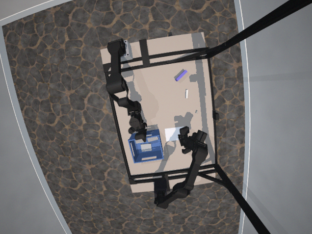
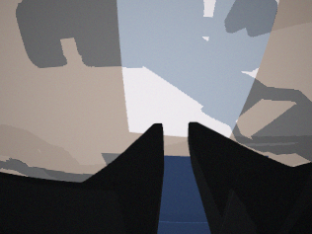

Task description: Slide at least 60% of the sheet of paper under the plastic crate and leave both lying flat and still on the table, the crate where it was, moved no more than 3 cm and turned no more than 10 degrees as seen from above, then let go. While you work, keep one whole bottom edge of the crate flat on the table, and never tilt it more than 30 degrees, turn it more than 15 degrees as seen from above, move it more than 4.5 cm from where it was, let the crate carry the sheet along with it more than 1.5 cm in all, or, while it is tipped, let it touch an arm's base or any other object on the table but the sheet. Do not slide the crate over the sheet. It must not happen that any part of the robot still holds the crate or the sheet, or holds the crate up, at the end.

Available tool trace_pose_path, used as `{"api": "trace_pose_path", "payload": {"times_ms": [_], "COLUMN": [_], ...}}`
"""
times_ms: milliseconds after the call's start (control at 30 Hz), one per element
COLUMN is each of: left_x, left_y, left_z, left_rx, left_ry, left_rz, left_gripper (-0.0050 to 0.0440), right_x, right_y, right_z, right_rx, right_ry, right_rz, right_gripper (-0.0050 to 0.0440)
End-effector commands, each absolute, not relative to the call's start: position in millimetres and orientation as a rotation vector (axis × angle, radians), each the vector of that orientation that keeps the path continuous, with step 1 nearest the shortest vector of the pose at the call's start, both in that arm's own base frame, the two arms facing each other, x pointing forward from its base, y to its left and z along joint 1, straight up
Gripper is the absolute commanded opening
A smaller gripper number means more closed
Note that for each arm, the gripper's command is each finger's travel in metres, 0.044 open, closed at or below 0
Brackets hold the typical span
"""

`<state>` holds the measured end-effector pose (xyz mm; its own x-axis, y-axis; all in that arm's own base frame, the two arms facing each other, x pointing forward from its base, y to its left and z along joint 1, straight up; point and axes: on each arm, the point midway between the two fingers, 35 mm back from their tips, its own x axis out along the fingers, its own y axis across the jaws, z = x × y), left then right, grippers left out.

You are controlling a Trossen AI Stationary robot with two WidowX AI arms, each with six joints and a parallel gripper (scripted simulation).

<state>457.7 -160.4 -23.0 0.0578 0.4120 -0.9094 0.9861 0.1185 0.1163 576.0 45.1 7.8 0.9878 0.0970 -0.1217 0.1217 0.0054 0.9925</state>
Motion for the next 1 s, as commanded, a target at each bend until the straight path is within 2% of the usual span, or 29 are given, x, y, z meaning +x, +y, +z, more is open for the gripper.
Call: {"api": "trace_pose_path", "payload": {"times_ms": [0, 967], "left_x": [458, 458], "left_y": [-160, -160], "left_z": [-23, -23], "left_rx": [1.439, 1.439], "left_ry": [1.503, 1.503], "left_rz": [-0.800, -0.800], "left_gripper": [0.0060, 0.0060], "right_x": [582, 587], "right_y": [45, 45], "right_z": [15, 32], "right_rx": [1.569, 1.569], "right_ry": [0.190, 0.222], "right_rz": [-0.036, -0.067], "right_gripper": [0.0000, 0.0000]}}
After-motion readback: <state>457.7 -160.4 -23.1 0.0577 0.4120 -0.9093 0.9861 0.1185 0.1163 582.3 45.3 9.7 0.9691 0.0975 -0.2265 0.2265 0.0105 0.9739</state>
